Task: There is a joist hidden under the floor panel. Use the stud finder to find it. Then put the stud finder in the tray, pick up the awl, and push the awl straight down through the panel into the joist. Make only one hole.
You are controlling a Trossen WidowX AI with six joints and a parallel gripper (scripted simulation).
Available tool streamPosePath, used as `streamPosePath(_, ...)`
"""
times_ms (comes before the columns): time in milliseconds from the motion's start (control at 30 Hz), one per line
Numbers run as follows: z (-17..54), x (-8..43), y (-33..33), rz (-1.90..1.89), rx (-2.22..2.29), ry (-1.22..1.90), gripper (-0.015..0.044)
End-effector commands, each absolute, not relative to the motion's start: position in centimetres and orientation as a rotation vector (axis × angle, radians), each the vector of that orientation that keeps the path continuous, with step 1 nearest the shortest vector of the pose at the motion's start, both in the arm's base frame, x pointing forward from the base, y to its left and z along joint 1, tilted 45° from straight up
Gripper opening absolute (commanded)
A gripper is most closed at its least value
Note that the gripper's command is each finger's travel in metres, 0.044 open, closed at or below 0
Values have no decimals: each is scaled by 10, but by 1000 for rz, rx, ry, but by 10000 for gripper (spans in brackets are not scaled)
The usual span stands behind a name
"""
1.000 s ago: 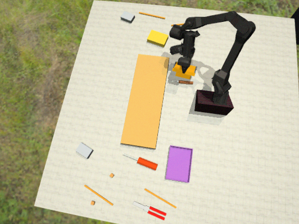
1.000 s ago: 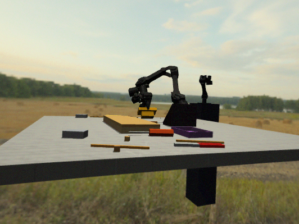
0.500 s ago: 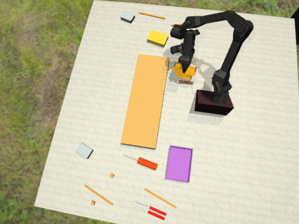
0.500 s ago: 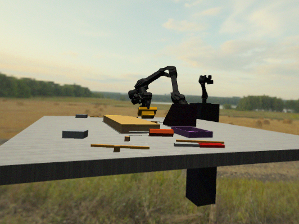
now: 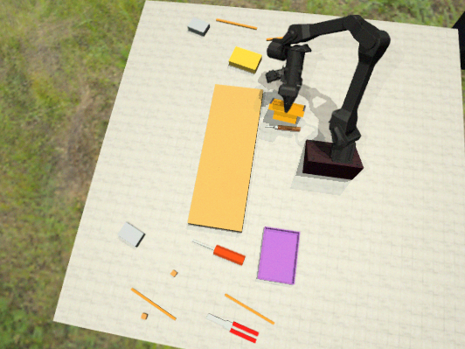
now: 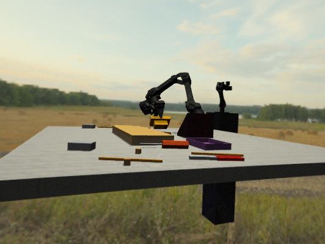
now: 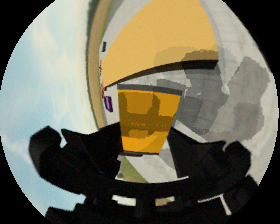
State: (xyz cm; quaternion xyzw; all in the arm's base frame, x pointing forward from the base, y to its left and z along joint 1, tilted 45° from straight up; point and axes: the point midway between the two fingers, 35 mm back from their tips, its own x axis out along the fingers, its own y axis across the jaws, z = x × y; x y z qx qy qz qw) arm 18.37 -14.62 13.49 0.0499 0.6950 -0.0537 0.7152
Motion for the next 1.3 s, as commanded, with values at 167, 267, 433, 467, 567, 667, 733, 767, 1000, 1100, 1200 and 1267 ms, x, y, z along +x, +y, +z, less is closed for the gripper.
streamPosePath(167, 137, 186, -148, -60, 155, 1520, 0)
streamPosePath(267, 137, 186, -149, -48, 165, 1516, 0)
streamPosePath(433, 132, 185, -154, -52, 164, 1518, 0)
streamPosePath(467, 130, 185, -156, -53, 163, 1518, 0)
streamPosePath(567, 126, 185, -161, -57, 161, 1518, 0)
streamPosePath(667, 122, 185, -167, -63, 159, 1516, 0)
streamPosePath(733, 120, 185, -171, -68, 157, 1513, 0)
streamPosePath(767, 119, 185, -172, -71, 156, 1512, 0)
streamPosePath(1000, 121, 186, -173, -81, 154, 1508, 131)
streamPosePath(1100, 121, 186, -173, -81, 154, 1508, 210)
streamPosePath(1200, 121, 186, -173, -81, 154, 1508, 289)
streamPosePath(1267, 121, 186, -173, -81, 154, 1508, 341)
